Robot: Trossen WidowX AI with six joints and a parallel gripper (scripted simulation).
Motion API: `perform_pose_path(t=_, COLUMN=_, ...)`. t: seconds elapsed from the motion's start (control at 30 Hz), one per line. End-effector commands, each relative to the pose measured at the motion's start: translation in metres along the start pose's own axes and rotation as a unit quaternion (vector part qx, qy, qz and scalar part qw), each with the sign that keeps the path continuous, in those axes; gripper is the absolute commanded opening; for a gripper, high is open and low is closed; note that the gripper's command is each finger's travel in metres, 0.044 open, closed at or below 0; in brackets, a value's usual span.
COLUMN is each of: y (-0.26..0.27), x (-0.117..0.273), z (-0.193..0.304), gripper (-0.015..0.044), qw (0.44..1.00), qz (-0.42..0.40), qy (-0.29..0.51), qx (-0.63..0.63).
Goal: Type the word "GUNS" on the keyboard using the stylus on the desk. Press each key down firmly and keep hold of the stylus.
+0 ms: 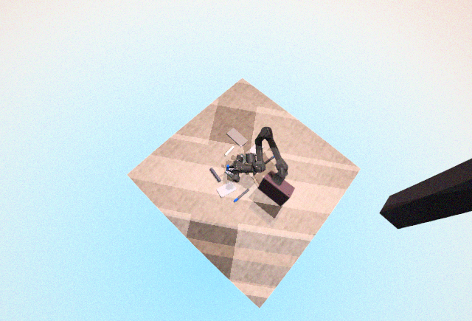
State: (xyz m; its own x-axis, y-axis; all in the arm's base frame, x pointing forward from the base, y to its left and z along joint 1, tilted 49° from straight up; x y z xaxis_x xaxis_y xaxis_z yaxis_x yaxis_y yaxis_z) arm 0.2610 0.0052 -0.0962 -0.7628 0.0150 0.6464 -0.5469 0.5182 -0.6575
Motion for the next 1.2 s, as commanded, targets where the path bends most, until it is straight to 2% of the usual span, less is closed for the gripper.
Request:
perform_pose_path(t=0.0, y=0.0, x=0.006, z=-0.01, gripper=0.0081, qw=1.0, qz=0.0, qy=0.001, qx=-0.001)
perform_pose_path(t=0.33, y=-0.001, x=0.013, z=-0.028, gripper=0.0085, qw=1.0, qz=0.003, qy=-0.005, qx=0.0)
perform_pose_path(t=0.57, y=-0.001, x=0.013, z=-0.028, gripper=0.0038, qw=1.0, qz=0.003, qy=-0.005, qx=0.0)
perform_pose_path(t=0.63, y=-0.003, x=0.015, z=-0.027, gripper=0.0, qw=1.0, qz=0.003, qy=-0.005, qx=0.0)
perform_pose_path(t=1.17, y=-0.028, x=0.048, z=-0.012, gripper=0.0, qw=1.0, qz=0.0, qy=0.001, qx=-0.001)
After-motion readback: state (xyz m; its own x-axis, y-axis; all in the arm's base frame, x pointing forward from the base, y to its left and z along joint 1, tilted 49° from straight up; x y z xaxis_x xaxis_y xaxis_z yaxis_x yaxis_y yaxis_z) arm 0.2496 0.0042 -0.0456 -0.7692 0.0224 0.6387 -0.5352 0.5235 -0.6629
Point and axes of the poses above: the point midway between the two fingers, 35 mm back from their tips, its own x axis back along the fingers, its own y axis across the jaws, z = x × y, the point moved 6 cm from there along x, back along the fingers
